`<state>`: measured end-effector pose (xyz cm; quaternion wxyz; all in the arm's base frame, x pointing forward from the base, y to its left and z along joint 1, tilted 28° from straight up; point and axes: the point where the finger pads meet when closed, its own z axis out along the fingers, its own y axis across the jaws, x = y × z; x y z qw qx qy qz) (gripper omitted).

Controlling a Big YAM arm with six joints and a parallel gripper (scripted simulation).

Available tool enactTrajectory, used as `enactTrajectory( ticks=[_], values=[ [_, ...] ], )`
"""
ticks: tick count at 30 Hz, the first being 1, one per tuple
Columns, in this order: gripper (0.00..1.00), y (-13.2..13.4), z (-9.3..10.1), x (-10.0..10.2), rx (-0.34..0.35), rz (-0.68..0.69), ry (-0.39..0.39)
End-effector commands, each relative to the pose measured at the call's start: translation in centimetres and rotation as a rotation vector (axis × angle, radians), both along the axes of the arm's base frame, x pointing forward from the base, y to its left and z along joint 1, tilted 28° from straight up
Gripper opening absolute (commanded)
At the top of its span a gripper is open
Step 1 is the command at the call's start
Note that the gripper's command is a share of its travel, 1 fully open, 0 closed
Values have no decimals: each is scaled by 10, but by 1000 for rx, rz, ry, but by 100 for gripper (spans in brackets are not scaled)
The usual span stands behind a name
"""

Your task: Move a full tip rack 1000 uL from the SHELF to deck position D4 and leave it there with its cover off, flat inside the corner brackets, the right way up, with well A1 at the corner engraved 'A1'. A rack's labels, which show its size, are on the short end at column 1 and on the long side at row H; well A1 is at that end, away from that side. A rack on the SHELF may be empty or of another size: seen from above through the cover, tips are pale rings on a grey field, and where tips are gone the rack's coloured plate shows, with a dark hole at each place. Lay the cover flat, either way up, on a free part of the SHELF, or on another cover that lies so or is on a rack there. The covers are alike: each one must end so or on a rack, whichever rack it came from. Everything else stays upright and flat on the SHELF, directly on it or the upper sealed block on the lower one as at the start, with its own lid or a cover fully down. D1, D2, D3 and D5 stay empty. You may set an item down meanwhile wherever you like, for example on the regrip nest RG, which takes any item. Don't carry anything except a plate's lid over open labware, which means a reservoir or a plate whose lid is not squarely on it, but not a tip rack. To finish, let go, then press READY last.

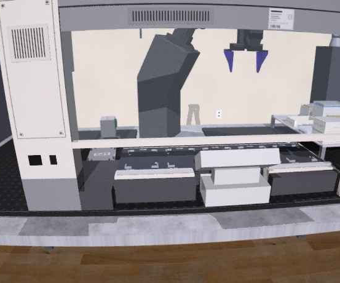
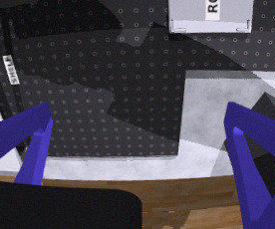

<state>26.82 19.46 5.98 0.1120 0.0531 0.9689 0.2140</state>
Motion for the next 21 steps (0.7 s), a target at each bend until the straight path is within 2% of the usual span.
enactTrajectory(
  ticks=[1, 4, 18, 20, 21],
  values=[
    [100, -13, 6, 10, 9, 14, -60],
    [100, -17, 4, 11, 10, 14, -61],
    [100, -82, -36, -1, -5, 14, -33],
    [100, -82, -36, -1, -5, 14, -33],
    [100, -84, -24, 11, 3, 13, -79]
  ],
)
